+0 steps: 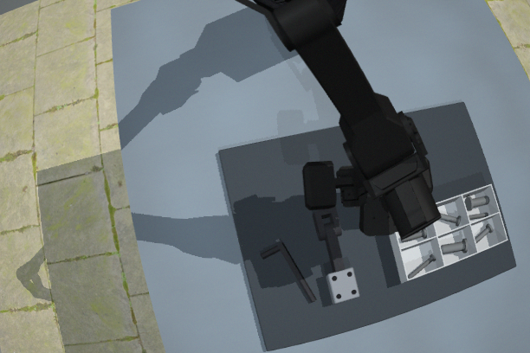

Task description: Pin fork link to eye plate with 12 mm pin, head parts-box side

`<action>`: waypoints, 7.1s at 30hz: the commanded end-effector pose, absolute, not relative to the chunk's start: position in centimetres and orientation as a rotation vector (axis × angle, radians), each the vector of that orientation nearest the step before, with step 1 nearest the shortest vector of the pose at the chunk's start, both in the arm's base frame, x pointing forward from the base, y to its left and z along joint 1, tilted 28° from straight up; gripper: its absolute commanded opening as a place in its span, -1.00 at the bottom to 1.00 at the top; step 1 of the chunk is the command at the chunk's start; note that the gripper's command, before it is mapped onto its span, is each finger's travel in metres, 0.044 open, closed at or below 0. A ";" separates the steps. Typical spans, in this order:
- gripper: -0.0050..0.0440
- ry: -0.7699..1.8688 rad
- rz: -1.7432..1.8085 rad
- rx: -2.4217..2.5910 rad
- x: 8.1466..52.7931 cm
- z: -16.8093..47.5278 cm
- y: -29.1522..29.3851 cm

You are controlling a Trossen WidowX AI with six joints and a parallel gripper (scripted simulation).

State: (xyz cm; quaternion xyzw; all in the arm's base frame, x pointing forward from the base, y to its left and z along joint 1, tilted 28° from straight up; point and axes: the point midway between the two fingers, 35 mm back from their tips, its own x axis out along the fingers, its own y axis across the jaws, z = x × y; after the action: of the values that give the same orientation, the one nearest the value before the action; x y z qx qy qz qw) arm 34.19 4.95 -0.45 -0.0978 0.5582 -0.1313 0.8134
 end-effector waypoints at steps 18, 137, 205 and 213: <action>-0.74 1.191 -0.245 -0.258 33.9 0.4 5.3; -0.74 1.199 0.595 -1.401 33.4 1.3 5.7; -0.74 1.131 0.836 -1.694 36.4 2.5 6.5; -0.74 1.145 0.820 -1.707 36.4 2.5 6.6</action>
State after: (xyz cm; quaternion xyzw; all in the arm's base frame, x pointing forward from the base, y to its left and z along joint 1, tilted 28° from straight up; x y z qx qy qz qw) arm 36.41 6.49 2.55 -0.6871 0.4601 0.3348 0.4517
